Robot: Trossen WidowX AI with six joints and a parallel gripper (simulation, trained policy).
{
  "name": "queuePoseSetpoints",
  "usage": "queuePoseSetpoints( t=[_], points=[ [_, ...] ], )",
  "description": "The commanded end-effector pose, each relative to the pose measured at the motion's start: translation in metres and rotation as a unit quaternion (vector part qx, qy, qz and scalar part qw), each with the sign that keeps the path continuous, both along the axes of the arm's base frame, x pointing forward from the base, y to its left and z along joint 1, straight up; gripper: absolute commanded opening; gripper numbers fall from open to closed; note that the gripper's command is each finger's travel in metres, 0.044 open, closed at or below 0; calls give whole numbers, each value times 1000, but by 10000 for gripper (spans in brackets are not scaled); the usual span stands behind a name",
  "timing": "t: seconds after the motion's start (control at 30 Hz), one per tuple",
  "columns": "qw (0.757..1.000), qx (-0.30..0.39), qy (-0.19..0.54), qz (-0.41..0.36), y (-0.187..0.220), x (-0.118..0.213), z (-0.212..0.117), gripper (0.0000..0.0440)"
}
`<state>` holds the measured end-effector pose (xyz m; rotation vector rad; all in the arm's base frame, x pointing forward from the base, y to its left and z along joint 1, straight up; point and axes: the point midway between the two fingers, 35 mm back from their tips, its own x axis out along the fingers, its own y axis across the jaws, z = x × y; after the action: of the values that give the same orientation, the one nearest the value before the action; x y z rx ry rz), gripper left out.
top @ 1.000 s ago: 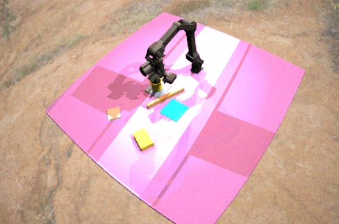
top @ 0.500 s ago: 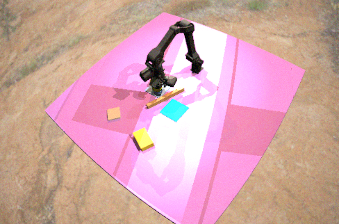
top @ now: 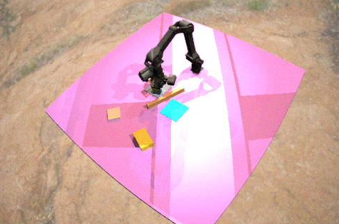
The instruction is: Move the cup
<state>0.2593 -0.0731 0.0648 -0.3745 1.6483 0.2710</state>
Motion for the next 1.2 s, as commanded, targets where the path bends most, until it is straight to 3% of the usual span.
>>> queuePoseSetpoints(
  t=[0.0, 0.6, 1.17],
  points=[
    [1000, 5, -9, 13, 1, 6, 10, 15],
    [997, 9, -51, 52, 22, 35, 55, 10],
    [991, 10, -96, 93, 70, 66, 68, 0]
  ],
)
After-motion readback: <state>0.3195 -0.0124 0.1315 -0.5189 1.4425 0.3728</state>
